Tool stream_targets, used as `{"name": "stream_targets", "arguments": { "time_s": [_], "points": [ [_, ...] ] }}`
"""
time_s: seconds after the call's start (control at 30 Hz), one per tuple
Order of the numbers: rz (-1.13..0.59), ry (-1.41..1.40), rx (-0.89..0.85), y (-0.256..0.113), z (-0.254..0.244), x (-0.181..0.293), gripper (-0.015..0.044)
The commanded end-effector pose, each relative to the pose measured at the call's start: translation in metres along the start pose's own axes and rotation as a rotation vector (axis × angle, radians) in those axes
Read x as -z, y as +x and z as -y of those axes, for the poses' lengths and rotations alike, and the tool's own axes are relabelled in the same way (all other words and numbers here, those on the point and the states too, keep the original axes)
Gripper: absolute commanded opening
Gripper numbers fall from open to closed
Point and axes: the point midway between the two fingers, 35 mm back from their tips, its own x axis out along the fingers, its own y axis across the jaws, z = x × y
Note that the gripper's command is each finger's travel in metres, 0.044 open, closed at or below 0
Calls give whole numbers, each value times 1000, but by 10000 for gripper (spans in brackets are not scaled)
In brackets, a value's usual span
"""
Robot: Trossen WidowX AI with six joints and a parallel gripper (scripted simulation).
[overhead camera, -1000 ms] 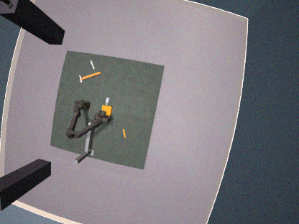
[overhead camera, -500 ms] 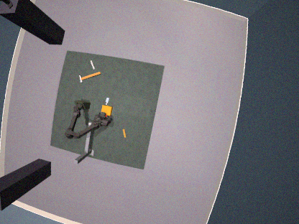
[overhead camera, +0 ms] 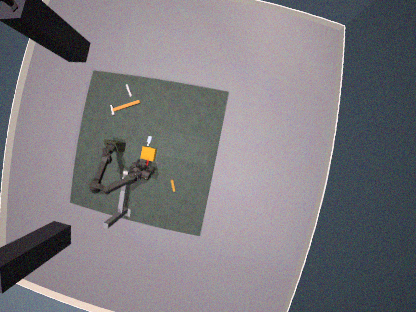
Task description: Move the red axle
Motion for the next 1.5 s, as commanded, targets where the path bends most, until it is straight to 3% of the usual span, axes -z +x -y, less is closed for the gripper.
{"name": "stream_targets", "arguments": {
  "time_s": [0.0, 1.27, 1.47],
  "points": [
    [-1, 6, 9, -2, 1, 10, 0],
    [-11, 3, 8, 10, -2, 48, 0],
    [-15, 6, 6, 9, -2, 49, 157]
  ]
}}
